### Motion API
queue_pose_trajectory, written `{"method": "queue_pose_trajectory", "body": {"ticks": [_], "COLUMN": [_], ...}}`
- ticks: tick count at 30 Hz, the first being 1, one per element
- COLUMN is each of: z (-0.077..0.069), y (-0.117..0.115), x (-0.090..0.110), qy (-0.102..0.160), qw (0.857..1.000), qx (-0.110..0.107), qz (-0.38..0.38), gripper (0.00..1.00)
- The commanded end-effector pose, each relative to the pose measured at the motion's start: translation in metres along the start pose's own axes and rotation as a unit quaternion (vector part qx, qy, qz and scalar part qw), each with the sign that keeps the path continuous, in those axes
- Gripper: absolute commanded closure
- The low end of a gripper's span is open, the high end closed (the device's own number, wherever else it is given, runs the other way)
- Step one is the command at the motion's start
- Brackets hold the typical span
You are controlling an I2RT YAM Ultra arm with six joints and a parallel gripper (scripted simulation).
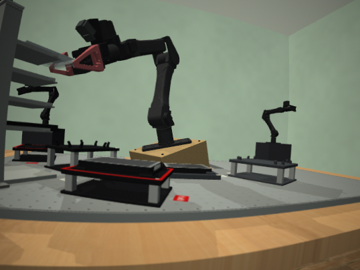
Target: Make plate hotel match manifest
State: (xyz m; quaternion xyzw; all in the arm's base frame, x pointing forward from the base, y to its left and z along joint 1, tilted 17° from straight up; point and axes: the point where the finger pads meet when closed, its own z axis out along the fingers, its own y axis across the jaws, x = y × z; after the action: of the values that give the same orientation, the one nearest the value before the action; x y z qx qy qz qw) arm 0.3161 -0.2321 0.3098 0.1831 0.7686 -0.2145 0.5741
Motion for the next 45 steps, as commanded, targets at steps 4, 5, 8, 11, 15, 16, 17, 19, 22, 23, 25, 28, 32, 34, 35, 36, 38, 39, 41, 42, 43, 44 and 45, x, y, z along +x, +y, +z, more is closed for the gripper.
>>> {"method": "queue_pose_trajectory", "body": {"ticks": [4, 5, 8, 11, 15, 16, 17, 19, 22, 23, 25, 28, 32, 34, 35, 36, 38, 39, 41, 42, 43, 44, 45], "z": [-0.002, -0.002, -0.002, -0.002, -0.002, -0.002, -0.002, -0.002, -0.002, -0.002, -0.002, -0.010, -0.015, -0.018, -0.020, -0.021, -0.024, -0.026, -0.027, -0.027, -0.028, -0.030, -0.031], "y": [0.000, 0.000, 0.000, 0.000, 0.000, 0.000, 0.000, 0.000, 0.000, 0.000, 0.000, 0.000, 0.000, 0.000, 0.000, 0.000, 0.000, 0.000, 0.000, 0.000, 0.000, 0.000, 0.000], "x": [-0.004, -0.004, -0.004, -0.004, -0.004, -0.004, -0.004, -0.004, -0.004, -0.004, -0.004, -0.011, -0.008, -0.006, -0.006, -0.005, -0.003, -0.002, -0.001, -0.001, -0.001, 0.000, 0.001], "qy": [-0.005, -0.005, -0.005, -0.005, -0.005, -0.005, -0.005, -0.005, -0.005, -0.005, -0.005, -0.005, -0.005, -0.005, -0.005, -0.005, -0.005, -0.005, -0.005, -0.005, -0.005, -0.005, -0.005], "qw": [1.000, 1.000, 1.000, 1.000, 1.000, 1.000, 1.000, 1.000, 1.000, 1.000, 1.000, 1.000, 1.000, 1.000, 1.000, 1.000, 1.000, 1.000, 1.000, 1.000, 1.000, 1.000, 1.000], "qx": [0.000, 0.000, 0.000, 0.000, 0.000, 0.000, 0.000, 0.000, 0.000, 0.000, 0.000, 0.000, 0.000, 0.000, 0.000, 0.000, 0.000, 0.000, 0.000, 0.000, 0.000, 0.000, 0.000], "qz": [0.000, 0.000, 0.000, 0.000, 0.000, 0.000, 0.000, 0.000, 0.000, 0.000, 0.000, 0.000, 0.000, 0.000, 0.000, 0.000, 0.000, 0.000, 0.000, 0.000, 0.000, 0.000, 0.000], "gripper": [0.00, 0.00, 0.00, 0.00, 0.00, 0.00, 0.00, 0.00, 0.00, 0.00, 0.00, 0.00, 0.00, 0.00, 0.00, 0.00, 0.00, 0.00, 0.00, 0.00, 0.00, 0.00, 0.00]}}
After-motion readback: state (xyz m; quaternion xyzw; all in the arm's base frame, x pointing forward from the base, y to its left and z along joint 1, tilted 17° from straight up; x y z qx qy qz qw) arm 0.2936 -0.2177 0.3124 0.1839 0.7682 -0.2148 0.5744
